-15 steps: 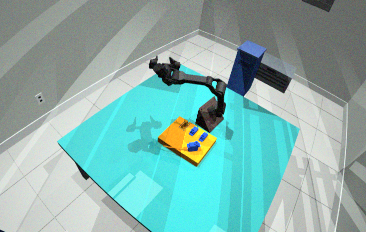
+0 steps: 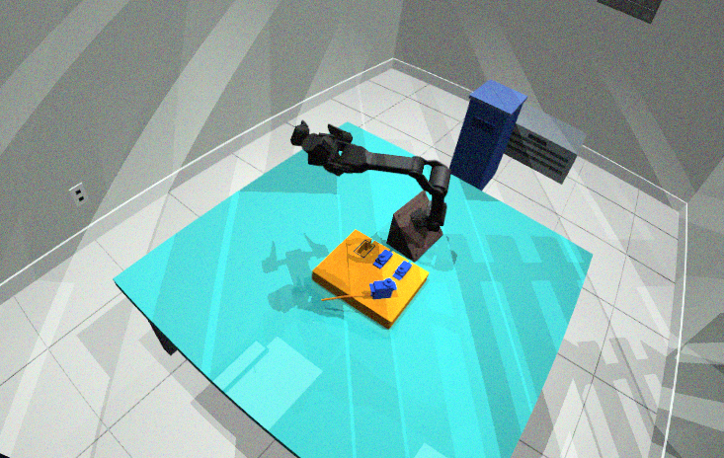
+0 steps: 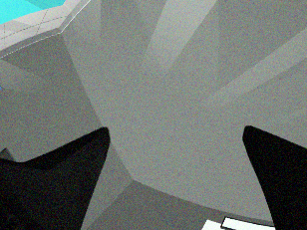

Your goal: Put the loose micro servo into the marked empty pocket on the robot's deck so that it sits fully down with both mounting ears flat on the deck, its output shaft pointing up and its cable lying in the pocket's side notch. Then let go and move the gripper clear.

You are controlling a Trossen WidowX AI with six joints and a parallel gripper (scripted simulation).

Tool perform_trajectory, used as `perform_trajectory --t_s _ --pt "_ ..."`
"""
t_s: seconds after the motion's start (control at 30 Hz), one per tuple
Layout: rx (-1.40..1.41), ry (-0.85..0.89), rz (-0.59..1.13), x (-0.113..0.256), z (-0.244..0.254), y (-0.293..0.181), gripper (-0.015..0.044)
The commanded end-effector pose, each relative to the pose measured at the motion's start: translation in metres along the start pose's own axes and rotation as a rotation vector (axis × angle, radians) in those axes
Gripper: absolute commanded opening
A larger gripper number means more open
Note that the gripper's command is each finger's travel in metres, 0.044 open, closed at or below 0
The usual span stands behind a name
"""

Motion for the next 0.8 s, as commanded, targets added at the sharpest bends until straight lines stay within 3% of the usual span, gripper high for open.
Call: perform_trajectory --t_s 0.0,0.77 --pt "-0.081 -0.061 -0.074 0.016 -0.004 0.004 0.0440" --pt "-0.463 -0.141 -0.567 0.106 -0.013 0.041 0.0440"
Point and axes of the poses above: the point midway between the two fingers, 35 mm back from their tips, its own x axis back along the fingers, its own z axis across the jaws, y = z × x, the point moved 8 cm from there along x, back along the fingers, and after that the axes turned 10 degrees about x, right-handed, at the moved point
